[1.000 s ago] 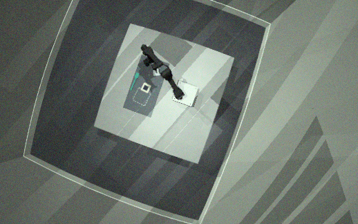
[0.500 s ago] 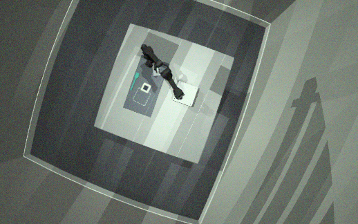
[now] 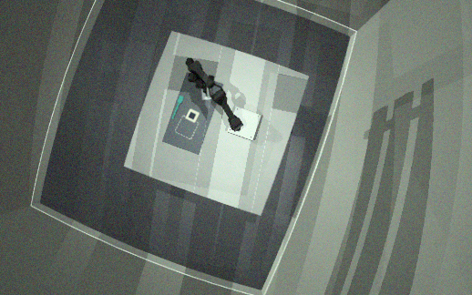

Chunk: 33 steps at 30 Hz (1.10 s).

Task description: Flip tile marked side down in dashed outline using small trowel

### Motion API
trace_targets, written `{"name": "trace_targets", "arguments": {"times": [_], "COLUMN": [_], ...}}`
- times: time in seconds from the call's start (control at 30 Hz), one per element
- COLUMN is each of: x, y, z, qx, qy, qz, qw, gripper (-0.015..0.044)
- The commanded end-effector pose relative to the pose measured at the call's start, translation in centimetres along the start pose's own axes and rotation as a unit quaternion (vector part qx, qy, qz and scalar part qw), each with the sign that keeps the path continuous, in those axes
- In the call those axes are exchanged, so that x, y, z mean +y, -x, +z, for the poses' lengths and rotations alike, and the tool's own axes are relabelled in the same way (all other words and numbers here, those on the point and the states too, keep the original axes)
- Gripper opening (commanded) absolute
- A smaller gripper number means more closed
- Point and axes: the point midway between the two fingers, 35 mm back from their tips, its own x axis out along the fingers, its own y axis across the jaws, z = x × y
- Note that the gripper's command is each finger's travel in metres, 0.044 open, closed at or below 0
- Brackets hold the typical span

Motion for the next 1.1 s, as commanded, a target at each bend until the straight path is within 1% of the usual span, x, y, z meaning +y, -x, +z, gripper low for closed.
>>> {"name": "trace_targets", "arguments": {"times": [0.0,0.13,0.37,1.07], "x": [-0.1,-0.1,-0.1,-0.2], "y": [0.1,0.1,0.0,-3.4], "z": [-0.1,-0.1,-0.1,-0.2], "qx": [0.000,0.000,0.000,0.001], "qy": [0.078,0.121,0.121,0.121], "qz": [-0.001,-0.001,-0.001,-0.002], "qw": [0.997,0.993,0.993,0.993], "gripper": [0.0270,0.0270,0.0270,0.0270]}}
